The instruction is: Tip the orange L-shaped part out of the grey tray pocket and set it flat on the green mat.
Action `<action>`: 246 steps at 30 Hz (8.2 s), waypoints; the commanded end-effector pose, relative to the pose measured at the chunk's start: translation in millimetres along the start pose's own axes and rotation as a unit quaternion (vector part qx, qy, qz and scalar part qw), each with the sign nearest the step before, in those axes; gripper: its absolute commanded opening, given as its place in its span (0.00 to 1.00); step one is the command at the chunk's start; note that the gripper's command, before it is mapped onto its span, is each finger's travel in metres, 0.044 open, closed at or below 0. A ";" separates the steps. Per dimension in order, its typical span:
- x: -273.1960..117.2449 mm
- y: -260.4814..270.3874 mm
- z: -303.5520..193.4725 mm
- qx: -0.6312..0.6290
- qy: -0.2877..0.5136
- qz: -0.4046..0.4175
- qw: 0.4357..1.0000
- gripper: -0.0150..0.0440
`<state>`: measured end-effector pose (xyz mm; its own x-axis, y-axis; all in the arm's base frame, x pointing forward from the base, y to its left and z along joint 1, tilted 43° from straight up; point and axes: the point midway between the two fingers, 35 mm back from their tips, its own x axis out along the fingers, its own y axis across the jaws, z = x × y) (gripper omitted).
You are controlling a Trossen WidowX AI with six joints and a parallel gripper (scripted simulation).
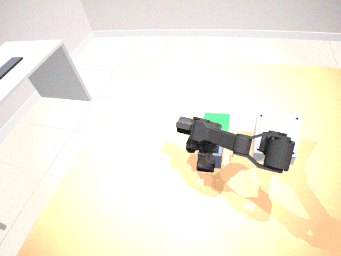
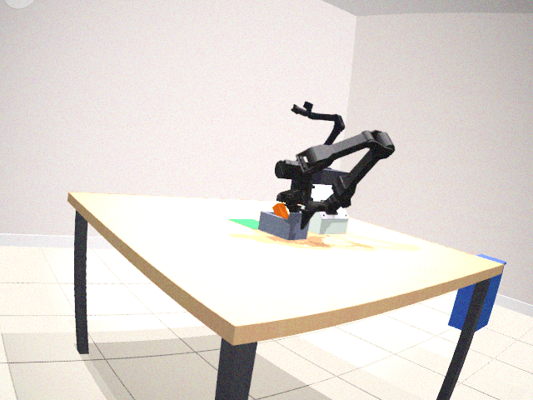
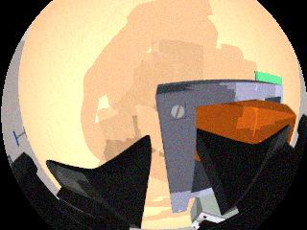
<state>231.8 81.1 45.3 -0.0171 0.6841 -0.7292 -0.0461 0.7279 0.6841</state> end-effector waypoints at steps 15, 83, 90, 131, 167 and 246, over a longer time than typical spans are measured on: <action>-56.0 0.1 6.2 -0.002 -0.005 -0.007 1.000 0.56; -107.2 -79.4 12.2 0.705 -0.006 0.000 0.709 0.73; -104.1 -79.5 12.4 0.705 -0.006 0.000 0.709 0.73; -28.3 -79.4 12.9 0.705 -0.006 0.001 0.709 0.73; -45.0 -79.7 13.9 0.704 -0.008 0.000 0.711 0.25; -118.6 -168.5 2.1 0.705 -0.008 -0.002 0.709 0.25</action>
<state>242.9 -110.1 26.2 -0.0088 0.6804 -0.7328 0.9989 0.0399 0.0251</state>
